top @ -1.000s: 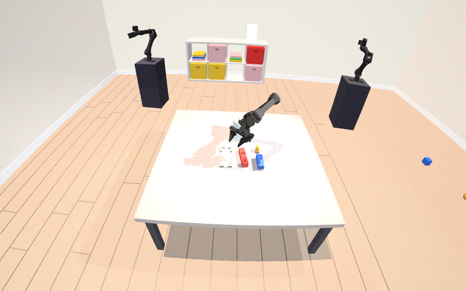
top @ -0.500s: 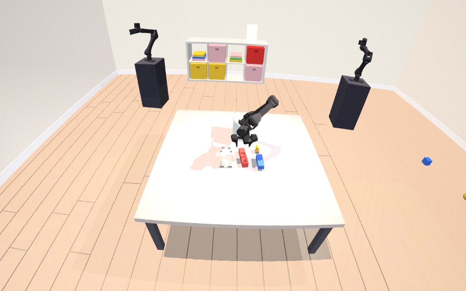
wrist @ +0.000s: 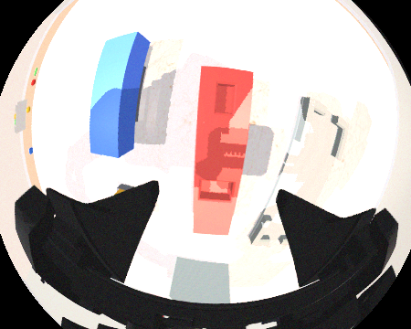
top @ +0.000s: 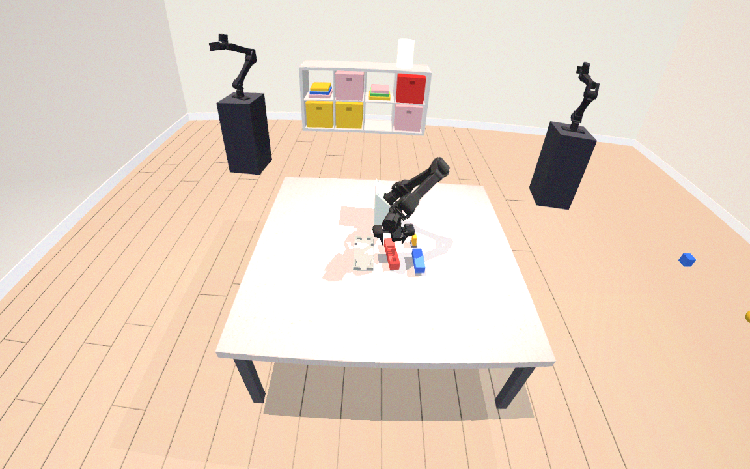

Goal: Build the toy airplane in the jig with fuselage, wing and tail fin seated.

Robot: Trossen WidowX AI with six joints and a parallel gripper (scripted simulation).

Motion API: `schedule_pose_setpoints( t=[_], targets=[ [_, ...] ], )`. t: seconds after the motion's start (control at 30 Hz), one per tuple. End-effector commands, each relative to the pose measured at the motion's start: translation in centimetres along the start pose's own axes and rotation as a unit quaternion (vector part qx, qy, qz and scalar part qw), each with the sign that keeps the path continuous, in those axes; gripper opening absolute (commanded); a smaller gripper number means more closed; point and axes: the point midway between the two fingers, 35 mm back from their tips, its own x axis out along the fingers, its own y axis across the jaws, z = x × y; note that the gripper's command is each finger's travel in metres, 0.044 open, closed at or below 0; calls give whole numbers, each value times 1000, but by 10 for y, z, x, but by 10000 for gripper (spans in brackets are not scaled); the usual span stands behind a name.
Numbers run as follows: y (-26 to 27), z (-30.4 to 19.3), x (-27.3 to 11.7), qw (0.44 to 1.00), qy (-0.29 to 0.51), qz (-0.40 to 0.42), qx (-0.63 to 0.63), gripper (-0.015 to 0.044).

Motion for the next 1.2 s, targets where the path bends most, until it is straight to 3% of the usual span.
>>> schedule_pose_setpoints(
  t=[0.0, 1.17],
  targets=[
    [0, 2, 6, 1000, -8, 2, 2, 440],
    [1, 2, 64, 1000, -8, 3, 2, 440]
  ],
)
